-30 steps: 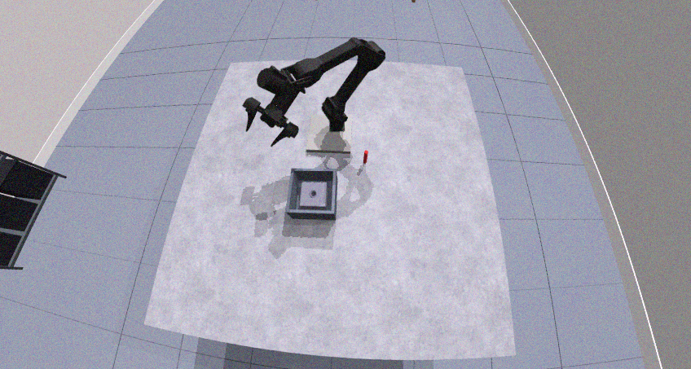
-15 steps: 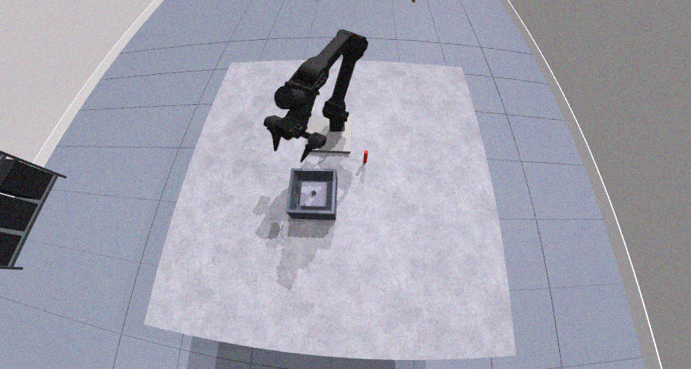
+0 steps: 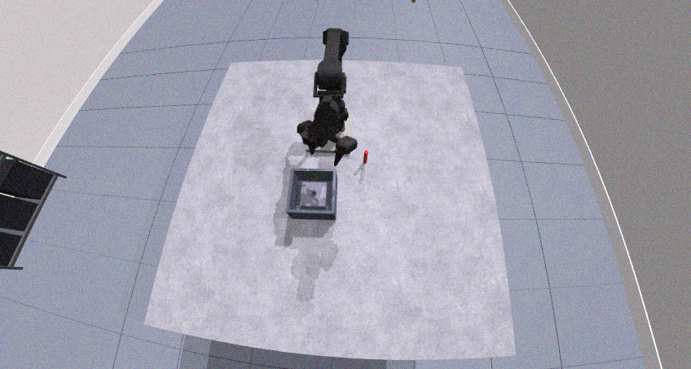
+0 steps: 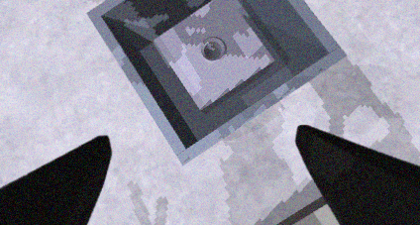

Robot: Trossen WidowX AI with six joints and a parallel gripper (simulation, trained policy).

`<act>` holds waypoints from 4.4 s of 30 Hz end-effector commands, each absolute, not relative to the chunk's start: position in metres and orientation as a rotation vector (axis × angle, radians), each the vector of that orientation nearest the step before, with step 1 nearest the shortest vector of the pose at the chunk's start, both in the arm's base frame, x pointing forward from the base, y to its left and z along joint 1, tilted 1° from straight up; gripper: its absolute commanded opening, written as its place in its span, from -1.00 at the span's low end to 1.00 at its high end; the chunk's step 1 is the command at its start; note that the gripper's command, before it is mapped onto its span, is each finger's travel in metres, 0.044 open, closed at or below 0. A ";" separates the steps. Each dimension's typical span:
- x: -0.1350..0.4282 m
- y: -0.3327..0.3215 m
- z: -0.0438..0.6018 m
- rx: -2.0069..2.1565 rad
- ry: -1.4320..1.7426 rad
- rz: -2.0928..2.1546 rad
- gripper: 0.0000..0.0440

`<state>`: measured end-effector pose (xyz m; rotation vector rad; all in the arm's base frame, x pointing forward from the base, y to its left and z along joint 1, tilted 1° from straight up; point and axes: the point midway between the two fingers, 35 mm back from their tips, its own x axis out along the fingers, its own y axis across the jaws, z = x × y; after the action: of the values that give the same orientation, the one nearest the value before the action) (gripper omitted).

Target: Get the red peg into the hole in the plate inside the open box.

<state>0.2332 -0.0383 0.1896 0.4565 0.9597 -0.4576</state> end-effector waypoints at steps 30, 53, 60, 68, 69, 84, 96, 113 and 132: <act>0.188 0.088 0.083 0.737 1.275 -0.666 1.00; 0.179 0.101 0.039 0.850 1.353 -0.696 -0.79; 0.189 0.094 0.054 0.822 1.309 -0.665 -1.00; 0.203 0.079 0.085 0.755 1.235 -0.628 -1.00; 0.205 0.077 0.089 0.749 1.226 -0.625 -1.00; 0.241 0.034 0.138 0.711 1.109 -0.655 -1.00; 0.268 -0.010 0.148 0.730 1.044 -0.727 -1.00; 0.298 -0.065 0.138 0.775 0.991 -0.815 -0.99; 0.315 -0.093 0.095 0.785 1.078 -0.852 -0.84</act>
<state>0.3138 -0.0906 0.1013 0.7916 1.0612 -0.8532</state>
